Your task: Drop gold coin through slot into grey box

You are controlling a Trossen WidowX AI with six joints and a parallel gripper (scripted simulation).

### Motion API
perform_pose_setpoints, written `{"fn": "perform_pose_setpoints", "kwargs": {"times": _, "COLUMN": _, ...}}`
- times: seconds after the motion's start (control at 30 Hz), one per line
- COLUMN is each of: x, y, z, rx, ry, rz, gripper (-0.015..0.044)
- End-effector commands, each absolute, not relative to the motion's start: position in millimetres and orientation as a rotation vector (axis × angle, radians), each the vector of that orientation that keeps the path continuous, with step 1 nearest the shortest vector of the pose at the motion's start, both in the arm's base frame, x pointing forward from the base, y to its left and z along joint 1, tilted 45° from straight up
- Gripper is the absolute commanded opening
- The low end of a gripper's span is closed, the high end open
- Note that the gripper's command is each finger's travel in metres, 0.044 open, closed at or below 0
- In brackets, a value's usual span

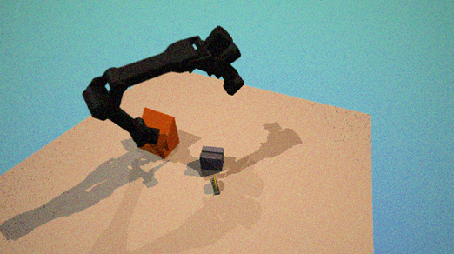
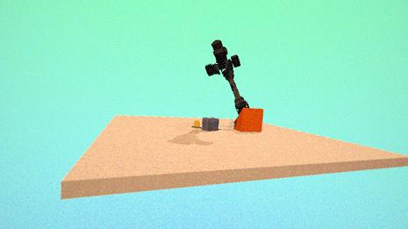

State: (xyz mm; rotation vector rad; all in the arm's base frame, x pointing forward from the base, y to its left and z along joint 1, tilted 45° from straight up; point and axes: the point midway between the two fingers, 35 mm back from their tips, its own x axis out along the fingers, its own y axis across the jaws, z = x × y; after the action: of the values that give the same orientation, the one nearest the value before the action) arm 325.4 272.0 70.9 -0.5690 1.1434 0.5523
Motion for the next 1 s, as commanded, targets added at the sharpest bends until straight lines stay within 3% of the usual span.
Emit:
{"fn": "perform_pose_setpoints", "kwargs": {"times": 0.0, "x": 337.8, "y": 226.2, "z": 68.2, "rx": -0.461, "ry": 1.229, "rz": 0.325, "gripper": 0.0161}}
{"fn": "perform_pose_setpoints", "kwargs": {"times": 0.3, "x": 353.3, "y": 98.3, "z": 69.7, "rx": -0.141, "ry": 1.317, "rz": -0.415, "gripper": 0.0161}}
{"fn": "perform_pose_setpoints", "kwargs": {"times": 0.6, "x": 331.1, "y": -37.7, "z": 94.9, "rx": 0.133, "ry": 1.101, "rz": -1.223, "gripper": 0.0161}}
{"fn": "perform_pose_setpoints", "kwargs": {"times": 0.97, "x": 323.5, "y": -62.7, "z": 76.0, "rx": 0.146, "ry": 1.075, "rz": -1.272, "gripper": 0.0161}}
